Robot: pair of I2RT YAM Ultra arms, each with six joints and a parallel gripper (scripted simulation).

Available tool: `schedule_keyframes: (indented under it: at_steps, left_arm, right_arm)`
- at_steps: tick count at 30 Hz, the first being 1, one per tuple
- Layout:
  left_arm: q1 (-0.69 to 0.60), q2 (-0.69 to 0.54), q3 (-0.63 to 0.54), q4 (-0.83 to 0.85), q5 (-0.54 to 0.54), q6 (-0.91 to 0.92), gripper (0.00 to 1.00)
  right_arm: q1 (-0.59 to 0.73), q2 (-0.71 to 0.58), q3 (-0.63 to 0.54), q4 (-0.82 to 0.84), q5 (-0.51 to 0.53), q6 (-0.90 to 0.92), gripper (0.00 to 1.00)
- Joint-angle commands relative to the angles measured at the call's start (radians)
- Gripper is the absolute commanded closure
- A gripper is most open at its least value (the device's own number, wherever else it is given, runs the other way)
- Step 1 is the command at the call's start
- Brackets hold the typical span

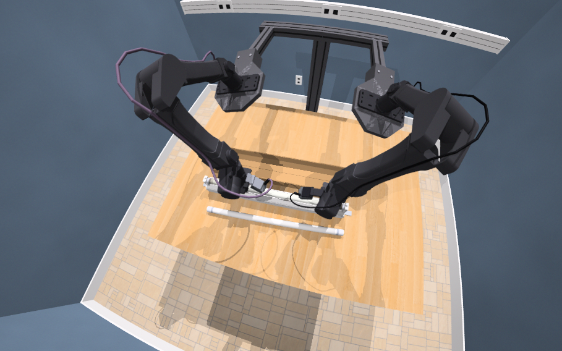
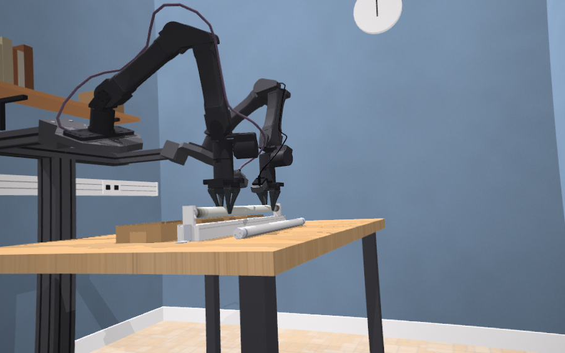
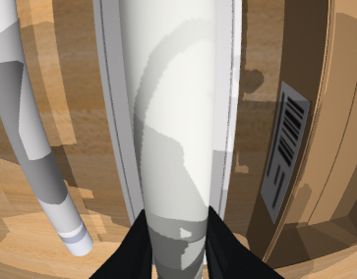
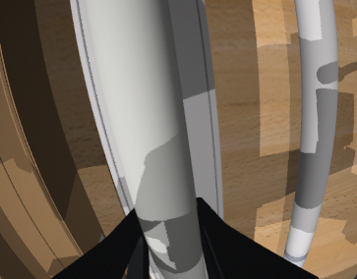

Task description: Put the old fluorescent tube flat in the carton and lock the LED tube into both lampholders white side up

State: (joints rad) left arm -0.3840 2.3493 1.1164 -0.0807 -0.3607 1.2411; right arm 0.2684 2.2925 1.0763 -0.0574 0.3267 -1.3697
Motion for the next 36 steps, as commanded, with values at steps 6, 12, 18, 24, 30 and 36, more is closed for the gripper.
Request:
schedule_keyframes:
  at_steps: [6,12,18,24,30,36]
  left_arm:
    - [0.012,0.025,0.098,-0.156,0.039,-0.023,0.89]
    - [0.026,0.043,0.158,-0.251,0.059,-0.031,0.89]
    - [0.034,0.057,0.200,-0.299,0.072,-0.034,0.89]
    - [0.040,0.081,0.267,-0.396,0.091,-0.042,0.89]
    - [0.048,0.113,0.348,-0.502,0.113,-0.048,0.89]
    - [0.040,0.114,0.366,-0.458,0.110,-0.027,0.89]
  right_arm:
    - [-0.007,0.029,0.102,-0.162,-0.027,0.025,0.89]
    - [-0.020,0.047,0.164,-0.261,-0.040,0.037,0.89]
    - [-0.025,0.063,0.208,-0.311,-0.048,0.042,0.89]
    - [-0.028,0.088,0.277,-0.411,-0.062,0.052,0.89]
    - [-0.034,0.122,0.360,-0.520,-0.078,0.062,0.89]
    - [-0.029,0.108,0.377,-0.475,-0.076,0.057,0.89]
